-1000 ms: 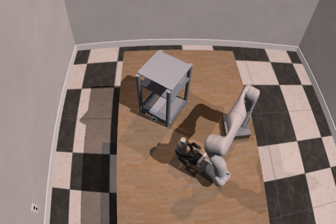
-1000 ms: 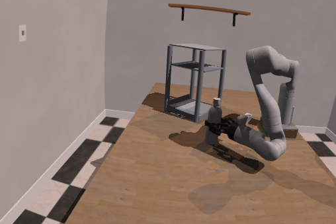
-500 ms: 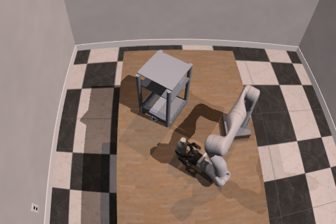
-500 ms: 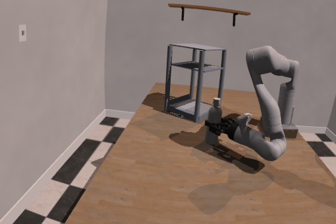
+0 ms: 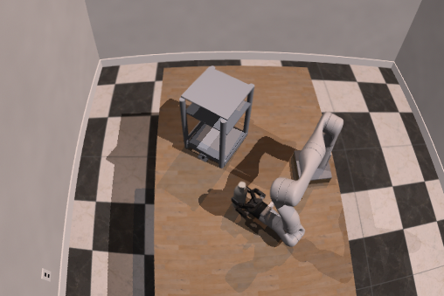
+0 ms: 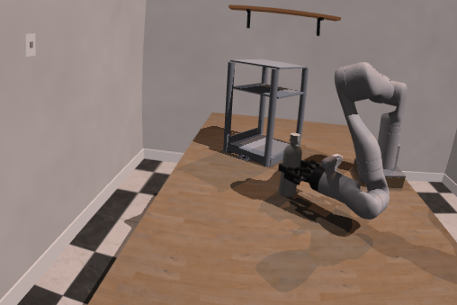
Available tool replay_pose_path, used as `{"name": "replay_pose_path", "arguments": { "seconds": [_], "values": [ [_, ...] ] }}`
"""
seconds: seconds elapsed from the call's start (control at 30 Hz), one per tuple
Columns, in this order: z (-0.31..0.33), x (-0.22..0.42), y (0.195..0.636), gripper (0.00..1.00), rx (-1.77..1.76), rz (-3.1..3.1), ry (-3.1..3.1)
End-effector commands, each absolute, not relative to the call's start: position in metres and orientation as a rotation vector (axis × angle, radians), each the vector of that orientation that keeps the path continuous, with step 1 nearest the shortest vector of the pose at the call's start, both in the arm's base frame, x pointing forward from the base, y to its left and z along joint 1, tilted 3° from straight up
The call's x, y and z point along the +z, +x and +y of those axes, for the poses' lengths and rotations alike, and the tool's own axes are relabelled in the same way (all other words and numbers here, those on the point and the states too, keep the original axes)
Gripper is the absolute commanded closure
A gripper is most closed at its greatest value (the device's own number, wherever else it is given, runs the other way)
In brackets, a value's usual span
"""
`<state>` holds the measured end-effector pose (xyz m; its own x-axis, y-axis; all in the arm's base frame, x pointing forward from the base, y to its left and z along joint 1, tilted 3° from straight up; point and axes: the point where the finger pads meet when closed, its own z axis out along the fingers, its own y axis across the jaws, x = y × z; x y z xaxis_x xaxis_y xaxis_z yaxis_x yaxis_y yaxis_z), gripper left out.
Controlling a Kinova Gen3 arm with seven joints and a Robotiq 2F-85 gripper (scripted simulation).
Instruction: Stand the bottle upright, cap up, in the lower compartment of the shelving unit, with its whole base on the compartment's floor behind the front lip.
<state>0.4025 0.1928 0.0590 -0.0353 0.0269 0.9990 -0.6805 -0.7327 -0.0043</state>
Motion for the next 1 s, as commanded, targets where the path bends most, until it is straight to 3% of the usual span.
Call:
{"name": "replay_pose_path", "arguments": {
  "seconds": [0.0,0.1,0.13,0.97],
  "values": [
    [0.1931,0.0598,0.4027,0.22,1.822,-0.689,1.739],
    [0.1931,0.0598,0.4027,0.22,1.822,-0.689,1.739],
    [0.1931,0.0598,0.4027,1.0,1.822,-0.689,1.739],
    [0.1931,0.0598,0.4027,1.0,1.822,-0.689,1.739]
  ]
}}
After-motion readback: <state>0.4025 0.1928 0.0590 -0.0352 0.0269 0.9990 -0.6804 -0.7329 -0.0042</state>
